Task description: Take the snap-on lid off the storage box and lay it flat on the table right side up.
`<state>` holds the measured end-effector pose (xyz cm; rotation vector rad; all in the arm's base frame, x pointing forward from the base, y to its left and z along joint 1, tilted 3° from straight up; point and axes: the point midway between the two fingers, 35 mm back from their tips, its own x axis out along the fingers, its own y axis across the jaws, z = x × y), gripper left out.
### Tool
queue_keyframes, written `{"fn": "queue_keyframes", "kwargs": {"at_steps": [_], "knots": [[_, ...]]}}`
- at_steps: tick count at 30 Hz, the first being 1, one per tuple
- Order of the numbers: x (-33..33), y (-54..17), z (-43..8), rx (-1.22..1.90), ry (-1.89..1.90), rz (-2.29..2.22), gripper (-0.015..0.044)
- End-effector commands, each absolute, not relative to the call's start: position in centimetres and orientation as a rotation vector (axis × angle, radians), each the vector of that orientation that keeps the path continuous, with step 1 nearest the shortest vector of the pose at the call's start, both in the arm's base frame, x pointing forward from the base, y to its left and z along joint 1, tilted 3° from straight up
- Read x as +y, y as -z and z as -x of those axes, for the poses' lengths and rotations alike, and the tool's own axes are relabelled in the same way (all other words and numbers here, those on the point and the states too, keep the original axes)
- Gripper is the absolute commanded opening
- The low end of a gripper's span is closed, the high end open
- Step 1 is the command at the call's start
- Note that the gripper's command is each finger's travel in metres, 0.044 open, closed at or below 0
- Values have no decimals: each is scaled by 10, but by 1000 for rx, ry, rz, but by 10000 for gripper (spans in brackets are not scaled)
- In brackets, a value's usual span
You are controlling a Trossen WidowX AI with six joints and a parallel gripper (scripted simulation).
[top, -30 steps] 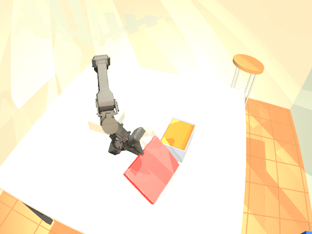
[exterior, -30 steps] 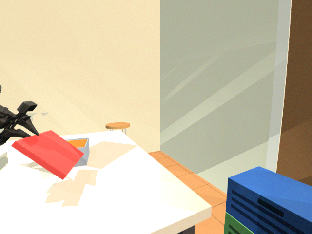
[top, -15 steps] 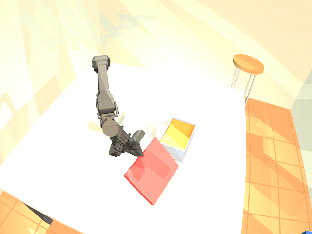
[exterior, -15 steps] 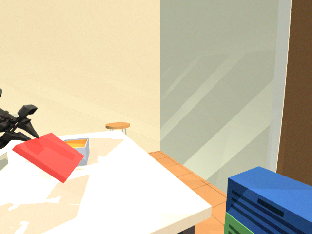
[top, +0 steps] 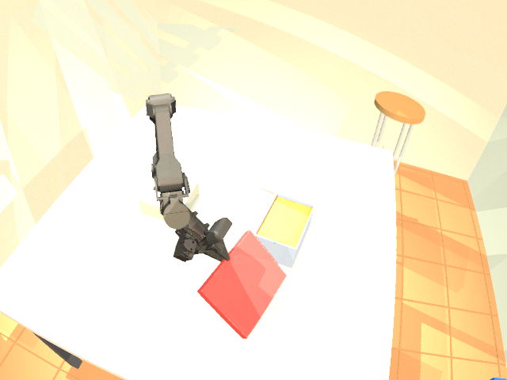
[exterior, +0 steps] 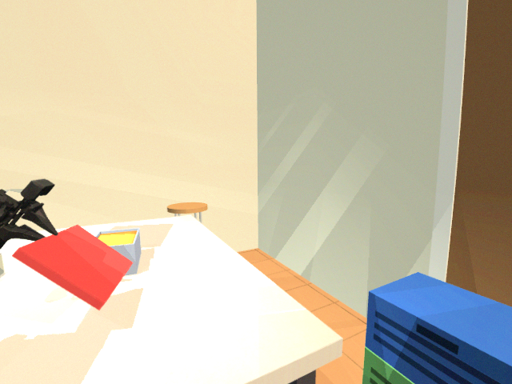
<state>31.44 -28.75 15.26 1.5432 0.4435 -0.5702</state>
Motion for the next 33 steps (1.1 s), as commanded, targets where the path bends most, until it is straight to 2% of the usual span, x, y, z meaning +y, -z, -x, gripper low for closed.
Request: {"fn": "queue_keyframes", "kwargs": {"at_steps": [1, 33], "knots": [[-287, -151, -315, 440, 562, -1539, 0], [-287, -125, -317, 440, 562, -1539, 0]]}}
